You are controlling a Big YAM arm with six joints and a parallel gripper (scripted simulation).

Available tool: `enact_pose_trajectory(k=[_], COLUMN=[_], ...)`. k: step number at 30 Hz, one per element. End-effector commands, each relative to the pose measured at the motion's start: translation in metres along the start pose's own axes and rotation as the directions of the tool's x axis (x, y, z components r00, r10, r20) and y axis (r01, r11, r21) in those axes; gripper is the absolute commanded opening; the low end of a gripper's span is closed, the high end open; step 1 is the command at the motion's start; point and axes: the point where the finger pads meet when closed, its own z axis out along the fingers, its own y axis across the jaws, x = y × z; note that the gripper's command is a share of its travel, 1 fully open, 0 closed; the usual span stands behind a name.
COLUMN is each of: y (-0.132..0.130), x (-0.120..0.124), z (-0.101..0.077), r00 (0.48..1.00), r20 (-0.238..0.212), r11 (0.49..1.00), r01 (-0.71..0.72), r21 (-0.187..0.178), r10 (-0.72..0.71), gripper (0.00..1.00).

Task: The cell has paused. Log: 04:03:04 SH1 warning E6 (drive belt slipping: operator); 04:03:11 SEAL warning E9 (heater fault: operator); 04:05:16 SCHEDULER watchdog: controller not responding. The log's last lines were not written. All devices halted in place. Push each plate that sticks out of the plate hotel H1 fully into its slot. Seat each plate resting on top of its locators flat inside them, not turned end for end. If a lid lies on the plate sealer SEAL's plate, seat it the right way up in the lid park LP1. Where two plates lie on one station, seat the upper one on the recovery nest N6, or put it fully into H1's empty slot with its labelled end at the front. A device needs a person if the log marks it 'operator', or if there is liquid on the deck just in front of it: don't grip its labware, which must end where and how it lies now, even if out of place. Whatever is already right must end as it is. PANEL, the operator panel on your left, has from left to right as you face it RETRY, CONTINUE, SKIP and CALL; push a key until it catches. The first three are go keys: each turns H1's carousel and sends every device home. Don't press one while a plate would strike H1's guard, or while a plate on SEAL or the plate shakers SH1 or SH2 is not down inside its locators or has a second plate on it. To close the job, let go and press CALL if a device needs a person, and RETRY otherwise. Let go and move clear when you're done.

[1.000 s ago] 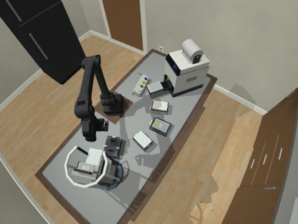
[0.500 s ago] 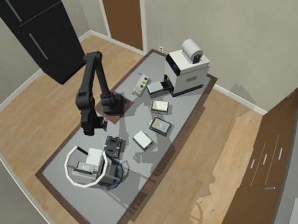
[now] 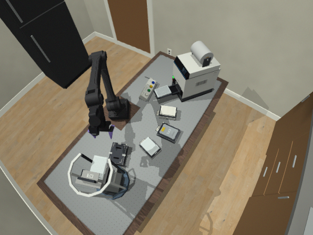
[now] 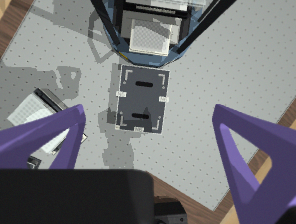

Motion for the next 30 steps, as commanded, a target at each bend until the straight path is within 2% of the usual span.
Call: enact_pose_trajectory(k=[1,6,8,11,23,26,27,30], y=[0.004,0.003,0.003,0.003,0.003,0.002,-0.001,-0.001], x=[-0.010,-0.010,-0.010,-0.010,-0.009,-0.013,-0.027,-0.028], z=[-0.010,-0.011,-0.011,-0.011,-0.012,-0.008,-0.025,-0.026], r00=[0.993,0.972,0.972,0.953,0.840,0.845,0.824,0.824], r20=[0.114,0.226,0.226,0.292,0.534,0.527,0.555,0.556], r11=[0.999,0.998,0.998,0.997,0.993,0.992,0.990,0.990], r01=[-0.038,-0.063,-0.063,-0.079,-0.122,-0.126,-0.141,-0.139], r21=[-0.012,-0.005,-0.005,-0.002,0.010,0.021,0.011,0.007], r10=[0.039,0.063,0.063,0.076,0.097,0.096,0.111,0.112], gripper=[1.00,1.00,1.00,1.00,1.00,1.00,1.00,1.00])
